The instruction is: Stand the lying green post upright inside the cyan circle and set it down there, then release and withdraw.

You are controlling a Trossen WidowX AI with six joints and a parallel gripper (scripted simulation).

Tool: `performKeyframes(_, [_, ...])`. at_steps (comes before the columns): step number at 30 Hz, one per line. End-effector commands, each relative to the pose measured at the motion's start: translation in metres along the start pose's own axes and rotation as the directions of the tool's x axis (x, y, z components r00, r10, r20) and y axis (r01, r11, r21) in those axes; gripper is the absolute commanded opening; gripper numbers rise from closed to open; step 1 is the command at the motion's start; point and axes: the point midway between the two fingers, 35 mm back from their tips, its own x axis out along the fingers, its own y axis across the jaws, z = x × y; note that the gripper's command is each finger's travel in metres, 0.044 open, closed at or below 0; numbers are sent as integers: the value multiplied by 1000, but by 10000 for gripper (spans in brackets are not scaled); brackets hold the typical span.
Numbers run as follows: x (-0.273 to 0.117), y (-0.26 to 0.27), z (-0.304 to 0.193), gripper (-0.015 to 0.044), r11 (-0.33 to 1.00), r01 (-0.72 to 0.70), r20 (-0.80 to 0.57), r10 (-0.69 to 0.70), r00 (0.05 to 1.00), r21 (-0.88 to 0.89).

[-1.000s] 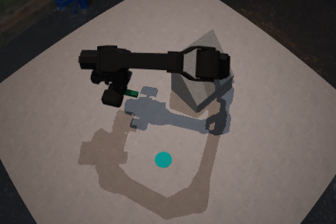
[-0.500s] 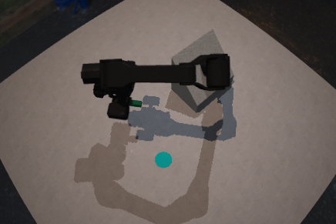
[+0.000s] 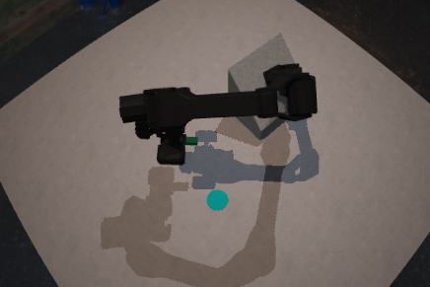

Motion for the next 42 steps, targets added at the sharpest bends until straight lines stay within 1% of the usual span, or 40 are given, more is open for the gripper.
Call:
performKeyframes(1, [-1, 11, -7, 23, 999, -5, -1, 5, 1000, -33])
performKeyframes(42, [-4, 107, -97, 23, 942, -49, -43, 37, 998, -332])
